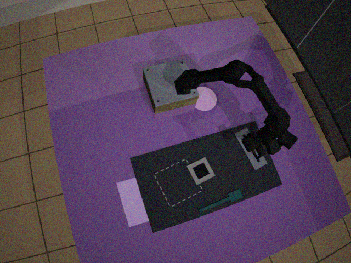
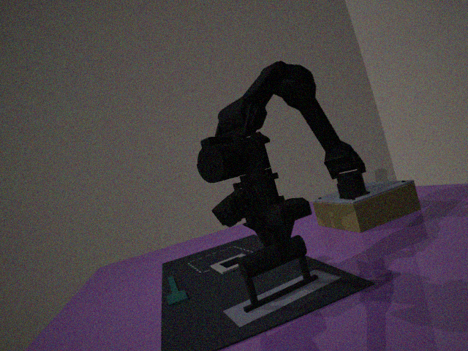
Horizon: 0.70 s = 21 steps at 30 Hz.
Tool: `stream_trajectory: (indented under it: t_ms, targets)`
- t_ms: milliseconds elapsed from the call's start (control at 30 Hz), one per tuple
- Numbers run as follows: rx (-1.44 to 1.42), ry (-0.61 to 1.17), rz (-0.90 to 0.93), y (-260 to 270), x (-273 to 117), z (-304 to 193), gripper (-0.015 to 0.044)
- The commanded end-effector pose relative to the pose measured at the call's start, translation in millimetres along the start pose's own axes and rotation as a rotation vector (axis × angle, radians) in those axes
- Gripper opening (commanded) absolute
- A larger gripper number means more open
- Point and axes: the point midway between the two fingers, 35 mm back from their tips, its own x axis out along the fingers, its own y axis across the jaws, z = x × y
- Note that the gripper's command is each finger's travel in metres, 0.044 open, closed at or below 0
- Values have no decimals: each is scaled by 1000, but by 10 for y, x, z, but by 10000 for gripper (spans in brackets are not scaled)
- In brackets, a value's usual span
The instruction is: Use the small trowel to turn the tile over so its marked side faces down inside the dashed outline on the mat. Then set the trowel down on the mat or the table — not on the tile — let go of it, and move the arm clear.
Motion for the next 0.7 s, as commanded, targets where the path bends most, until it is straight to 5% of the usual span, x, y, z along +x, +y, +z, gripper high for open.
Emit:
stream_trajectory:
  t_ms: [0, 667]
  targets:
    - [-3, -1, -3, -8, 4, 3, 130]
    - [-168, -1, -3, -8, 4, 3, 130]
